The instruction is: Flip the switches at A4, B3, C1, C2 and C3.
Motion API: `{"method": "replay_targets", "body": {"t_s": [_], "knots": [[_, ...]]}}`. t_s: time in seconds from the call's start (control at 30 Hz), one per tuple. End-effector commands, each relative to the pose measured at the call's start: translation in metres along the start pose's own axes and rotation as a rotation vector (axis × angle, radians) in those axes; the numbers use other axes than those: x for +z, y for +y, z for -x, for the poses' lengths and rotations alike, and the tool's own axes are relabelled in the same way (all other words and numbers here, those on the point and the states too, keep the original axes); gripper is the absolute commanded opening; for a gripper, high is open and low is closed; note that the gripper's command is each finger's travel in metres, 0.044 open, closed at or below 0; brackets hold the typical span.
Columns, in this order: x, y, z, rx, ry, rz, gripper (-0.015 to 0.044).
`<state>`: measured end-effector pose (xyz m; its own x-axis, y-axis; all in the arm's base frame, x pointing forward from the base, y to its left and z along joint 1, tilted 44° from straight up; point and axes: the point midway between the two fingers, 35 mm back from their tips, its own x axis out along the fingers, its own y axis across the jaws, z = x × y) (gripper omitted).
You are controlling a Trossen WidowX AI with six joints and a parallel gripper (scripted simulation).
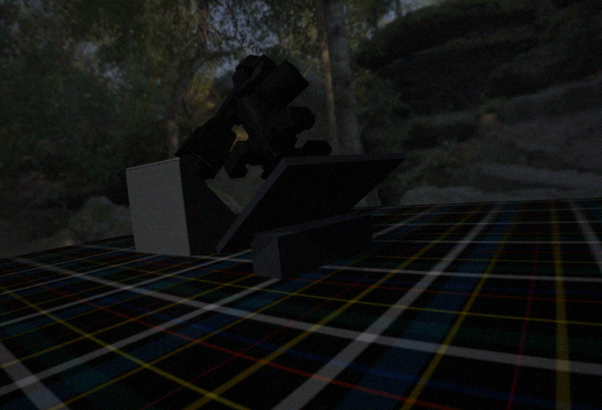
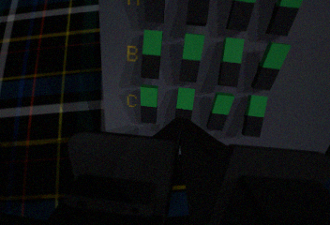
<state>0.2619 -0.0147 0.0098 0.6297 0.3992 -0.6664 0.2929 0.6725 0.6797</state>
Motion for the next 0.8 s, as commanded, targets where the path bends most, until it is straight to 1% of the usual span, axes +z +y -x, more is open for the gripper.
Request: {"method": "replay_targets", "body": {"t_s": [0.0, 0.77], "knots": [[-0.0033, -0.0023, -0.0061, -0.006, 0.007, -0.010, 0.0000], [-0.0036, -0.0023, -0.0102, -0.006, 0.007, -0.010, 0.0000]]}}
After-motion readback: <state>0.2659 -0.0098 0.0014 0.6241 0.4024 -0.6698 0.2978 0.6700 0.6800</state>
